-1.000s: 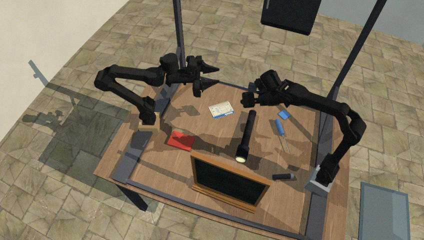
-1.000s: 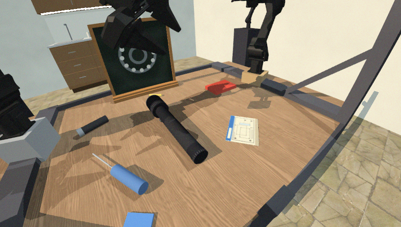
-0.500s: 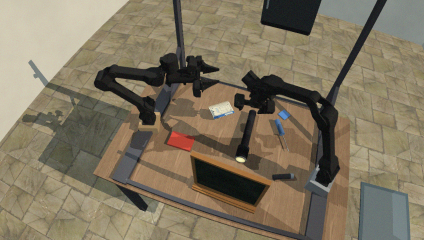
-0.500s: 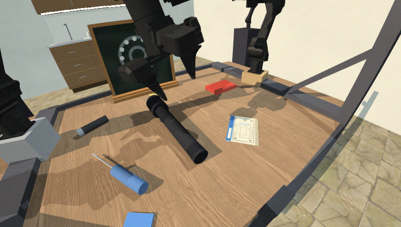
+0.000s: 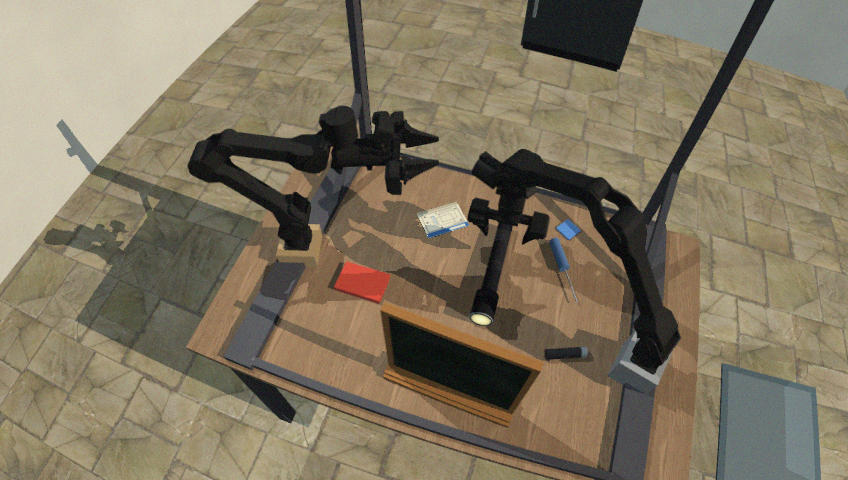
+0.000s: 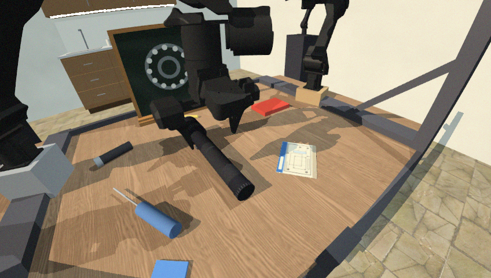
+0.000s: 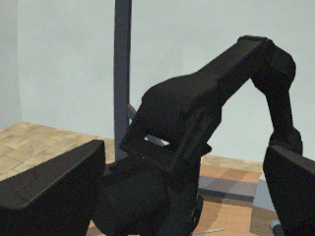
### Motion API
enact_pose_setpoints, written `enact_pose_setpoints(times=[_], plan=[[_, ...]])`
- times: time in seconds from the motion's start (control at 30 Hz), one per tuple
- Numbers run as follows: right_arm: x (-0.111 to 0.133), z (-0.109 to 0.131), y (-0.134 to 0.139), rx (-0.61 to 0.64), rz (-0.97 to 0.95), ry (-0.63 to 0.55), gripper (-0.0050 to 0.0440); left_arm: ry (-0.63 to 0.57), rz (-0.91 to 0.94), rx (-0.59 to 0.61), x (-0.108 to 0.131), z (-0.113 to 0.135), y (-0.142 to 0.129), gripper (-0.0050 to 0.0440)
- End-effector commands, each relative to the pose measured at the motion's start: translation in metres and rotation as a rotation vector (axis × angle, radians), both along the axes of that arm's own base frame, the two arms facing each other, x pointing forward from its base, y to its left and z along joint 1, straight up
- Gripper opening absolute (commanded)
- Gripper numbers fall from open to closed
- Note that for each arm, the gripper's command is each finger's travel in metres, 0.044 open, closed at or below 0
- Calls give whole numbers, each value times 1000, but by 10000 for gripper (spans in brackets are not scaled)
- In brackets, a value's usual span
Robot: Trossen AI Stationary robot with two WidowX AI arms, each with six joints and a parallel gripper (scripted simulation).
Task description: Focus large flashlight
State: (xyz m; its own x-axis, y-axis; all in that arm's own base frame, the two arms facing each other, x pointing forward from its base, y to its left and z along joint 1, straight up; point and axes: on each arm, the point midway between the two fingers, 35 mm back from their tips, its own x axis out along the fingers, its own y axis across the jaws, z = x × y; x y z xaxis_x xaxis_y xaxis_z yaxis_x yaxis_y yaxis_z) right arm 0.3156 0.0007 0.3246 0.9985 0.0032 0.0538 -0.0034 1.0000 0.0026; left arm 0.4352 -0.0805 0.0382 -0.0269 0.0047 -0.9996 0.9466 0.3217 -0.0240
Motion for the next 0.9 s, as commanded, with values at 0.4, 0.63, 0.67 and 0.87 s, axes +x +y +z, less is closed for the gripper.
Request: enact_pose_setpoints(times=[0.4,0.63,0.67,0.87], plan=[[-2,8,-1,1,-4,-21,309,-57,3,-10,10,17,0,440],[-2,8,-1,1,-4,-21,309,-56,3,-10,10,8,0,440],[-2,8,-1,1,-4,-21,309,-56,3,-10,10,7,0,440],[-2,8,-1,1,-4,-21,309,-51,3,-9,9,-5,0,440]])
